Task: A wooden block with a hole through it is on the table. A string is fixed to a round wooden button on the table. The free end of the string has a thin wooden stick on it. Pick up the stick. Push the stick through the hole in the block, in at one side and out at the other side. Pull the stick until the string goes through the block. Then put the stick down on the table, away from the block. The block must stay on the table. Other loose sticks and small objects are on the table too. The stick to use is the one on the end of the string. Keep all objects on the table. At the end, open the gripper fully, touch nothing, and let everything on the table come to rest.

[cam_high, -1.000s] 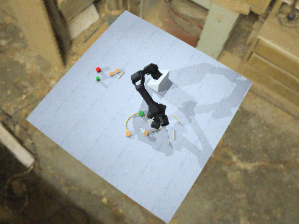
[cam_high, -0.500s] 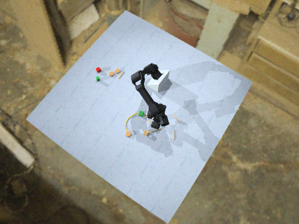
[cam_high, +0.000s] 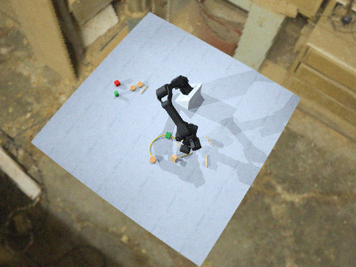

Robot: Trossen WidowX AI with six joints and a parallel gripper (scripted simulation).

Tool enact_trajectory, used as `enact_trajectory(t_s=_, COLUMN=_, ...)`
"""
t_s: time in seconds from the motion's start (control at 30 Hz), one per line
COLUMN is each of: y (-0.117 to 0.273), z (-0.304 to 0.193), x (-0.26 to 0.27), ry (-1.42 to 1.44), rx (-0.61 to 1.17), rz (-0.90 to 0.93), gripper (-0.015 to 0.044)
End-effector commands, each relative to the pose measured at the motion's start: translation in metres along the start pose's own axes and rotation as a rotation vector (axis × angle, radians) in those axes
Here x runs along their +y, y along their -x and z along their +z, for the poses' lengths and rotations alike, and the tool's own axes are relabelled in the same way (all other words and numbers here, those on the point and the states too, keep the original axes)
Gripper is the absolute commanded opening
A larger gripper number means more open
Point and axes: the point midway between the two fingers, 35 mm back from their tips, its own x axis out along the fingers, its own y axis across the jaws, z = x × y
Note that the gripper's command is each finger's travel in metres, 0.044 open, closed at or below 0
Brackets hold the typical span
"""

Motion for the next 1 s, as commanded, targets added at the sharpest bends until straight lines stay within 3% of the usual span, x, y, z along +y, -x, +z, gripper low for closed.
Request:
enact_trajectory(t_s=0.0, y=-0.003, z=-0.002, x=-0.002, ry=-0.001, rx=0.002, rz=-0.008, gripper=0.0)
enact_trajectory(t_s=0.17, y=-0.003, z=-0.002, x=-0.002, ry=-0.001, rx=0.002, rz=-0.008, gripper=0.0)
enact_trajectory(t_s=0.43, y=0.01, z=0.0, x=0.001, ry=0.0, rx=0.001, rz=0.001, gripper=0.021)
enact_trajectory(t_s=0.6, y=0.078, z=0.006, x=0.002, ry=-0.001, rx=0.002, rz=0.006, gripper=0.021)
enact_trajectory(t_s=0.77, y=0.081, z=0.006, x=0.002, ry=-0.002, rx=0.002, rz=0.006, gripper=0.021)
enact_trajectory(t_s=0.97, y=0.08, z=0.003, x=0.004, ry=0.004, rx=0.002, rz=0.029, gripper=0.0367)
